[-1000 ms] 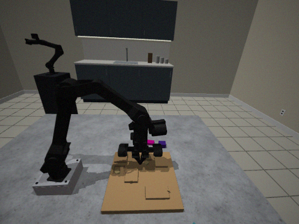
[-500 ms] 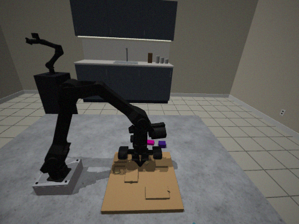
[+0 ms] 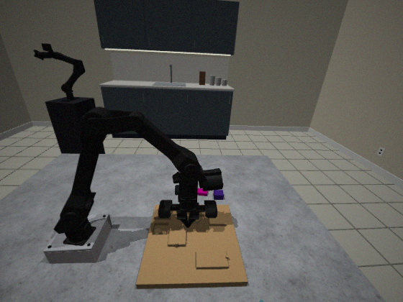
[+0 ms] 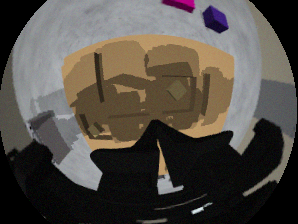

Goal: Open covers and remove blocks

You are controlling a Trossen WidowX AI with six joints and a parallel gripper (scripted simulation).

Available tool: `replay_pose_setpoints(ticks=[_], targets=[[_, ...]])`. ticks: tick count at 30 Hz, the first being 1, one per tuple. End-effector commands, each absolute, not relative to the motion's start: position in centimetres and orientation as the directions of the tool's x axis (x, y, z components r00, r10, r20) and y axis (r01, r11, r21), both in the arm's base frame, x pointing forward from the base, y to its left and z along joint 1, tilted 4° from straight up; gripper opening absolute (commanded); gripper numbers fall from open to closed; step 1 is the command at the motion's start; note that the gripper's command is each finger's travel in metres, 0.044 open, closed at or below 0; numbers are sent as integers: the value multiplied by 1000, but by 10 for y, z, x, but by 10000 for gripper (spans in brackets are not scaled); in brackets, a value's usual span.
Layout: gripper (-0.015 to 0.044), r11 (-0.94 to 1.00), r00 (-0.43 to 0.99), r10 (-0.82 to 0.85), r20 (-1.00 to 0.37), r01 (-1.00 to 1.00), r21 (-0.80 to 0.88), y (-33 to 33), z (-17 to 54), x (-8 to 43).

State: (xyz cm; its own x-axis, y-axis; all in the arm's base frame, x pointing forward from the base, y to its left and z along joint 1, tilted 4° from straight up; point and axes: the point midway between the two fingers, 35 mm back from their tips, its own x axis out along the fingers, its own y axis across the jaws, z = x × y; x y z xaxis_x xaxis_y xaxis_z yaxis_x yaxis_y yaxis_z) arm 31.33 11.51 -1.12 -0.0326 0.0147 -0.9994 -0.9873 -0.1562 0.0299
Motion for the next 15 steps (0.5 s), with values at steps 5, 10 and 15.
replay_pose_setpoints(ticks=[5, 10, 15], targets=[[0, -158, -35, 9, -999, -987, 33, 116, -13, 303], [0, -158, -36, 10, -999, -987, 34, 116, -13, 297], [0, -158, -36, 10, -999, -987, 34, 117, -13, 292]])
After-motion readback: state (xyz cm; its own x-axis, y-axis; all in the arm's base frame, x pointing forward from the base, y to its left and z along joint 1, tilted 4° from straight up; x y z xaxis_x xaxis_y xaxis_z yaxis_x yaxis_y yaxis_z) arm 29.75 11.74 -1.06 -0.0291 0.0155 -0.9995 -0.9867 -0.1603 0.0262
